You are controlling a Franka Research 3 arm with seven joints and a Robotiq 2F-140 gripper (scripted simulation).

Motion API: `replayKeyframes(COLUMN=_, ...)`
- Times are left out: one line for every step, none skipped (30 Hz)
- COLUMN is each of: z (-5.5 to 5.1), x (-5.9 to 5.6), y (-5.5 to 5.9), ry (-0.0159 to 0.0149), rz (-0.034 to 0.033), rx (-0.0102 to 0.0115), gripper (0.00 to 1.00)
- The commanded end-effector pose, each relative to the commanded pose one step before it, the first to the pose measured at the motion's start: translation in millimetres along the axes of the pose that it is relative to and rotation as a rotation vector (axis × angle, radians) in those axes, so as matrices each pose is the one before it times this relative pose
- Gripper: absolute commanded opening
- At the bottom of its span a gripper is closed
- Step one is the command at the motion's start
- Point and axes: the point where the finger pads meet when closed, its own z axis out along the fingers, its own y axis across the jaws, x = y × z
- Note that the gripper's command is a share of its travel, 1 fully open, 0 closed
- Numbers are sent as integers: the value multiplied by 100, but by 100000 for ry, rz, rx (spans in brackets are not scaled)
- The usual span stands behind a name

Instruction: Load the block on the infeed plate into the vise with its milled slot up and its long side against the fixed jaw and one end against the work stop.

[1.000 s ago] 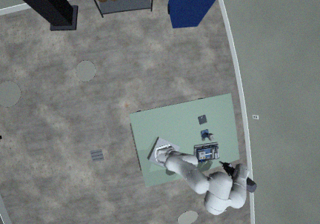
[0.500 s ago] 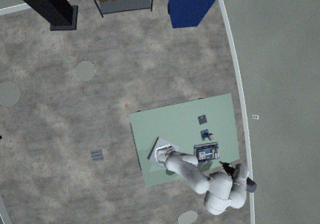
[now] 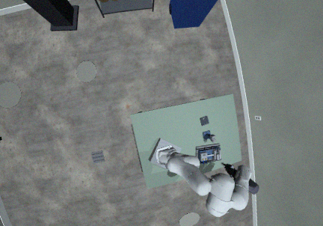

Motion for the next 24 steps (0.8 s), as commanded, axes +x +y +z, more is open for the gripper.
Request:
replayKeyframes(z=51, x=16, y=16, ry=-92, rz=461, rx=-70, gripper=0)
replayKeyframes(z=49, x=0, y=0, ry=0, rz=0, rx=1, gripper=0)
replayKeyframes(z=57, x=0, y=0, ry=-1, rz=1, rx=1, gripper=0)
replayKeyframes(z=66, x=0, y=0, ry=-1, rz=1, rx=0, gripper=0)
replayKeyframes(z=75, x=0, y=1, ry=-1, rz=1, rx=0, gripper=0)
replayKeyframes(z=83, x=0, y=1, ry=-1, rz=2, rx=0, gripper=0)
replayKeyframes(z=91, x=1, y=0, ry=0, rz=-1, rx=1, gripper=0)
replayKeyframes(z=100, x=1, y=0, ry=0, rz=0, rx=1, gripper=0)
replayKeyframes(z=108, x=1, y=1, ry=0, rz=0, rx=0, gripper=0)
replayKeyframes(z=116, x=0, y=1, ry=0, rz=1, rx=-1, gripper=0)
replayKeyframes(z=0, x=0, y=0, ry=0, rz=0, rx=0, gripper=0)
replayKeyframes(z=0, x=0, y=0, ry=0, rz=0, rx=0, gripper=0)
replayKeyframes(z=123, x=1, y=1, ry=0, rz=0, rx=0, gripper=0)
replayKeyframes(z=129, x=1, y=0, ry=0, rz=-1, rx=1, gripper=0)
replayKeyframes(z=136, x=1, y=1, ry=0, rz=0, rx=0, gripper=0)
replayKeyframes(z=142, x=0, y=1, ry=0, rz=1, rx=-1, gripper=0)
replayKeyframes(z=146, x=2, y=0, ry=0, rz=-1, rx=1, gripper=0)
replayKeyframes(z=151, x=1, y=1, ry=0, rz=0, rx=0, gripper=0)
replayKeyframes(z=155, x=0, y=1, ry=0, rz=1, rx=-1, gripper=0)
replayKeyframes(z=157, x=2, y=0, ry=0, rz=-1, rx=1, gripper=0)
replayKeyframes(z=159, x=1, y=1, ry=0, rz=0, rx=0, gripper=0)
replayKeyframes(z=162, x=0, y=1, ry=0, rz=1, rx=-1, gripper=0)
replayKeyframes(z=162, x=2, y=0, ry=0, rz=-1, rx=1, gripper=0)
replayKeyframes(z=162, x=1, y=1, ry=0, rz=0, rx=0, gripper=0)
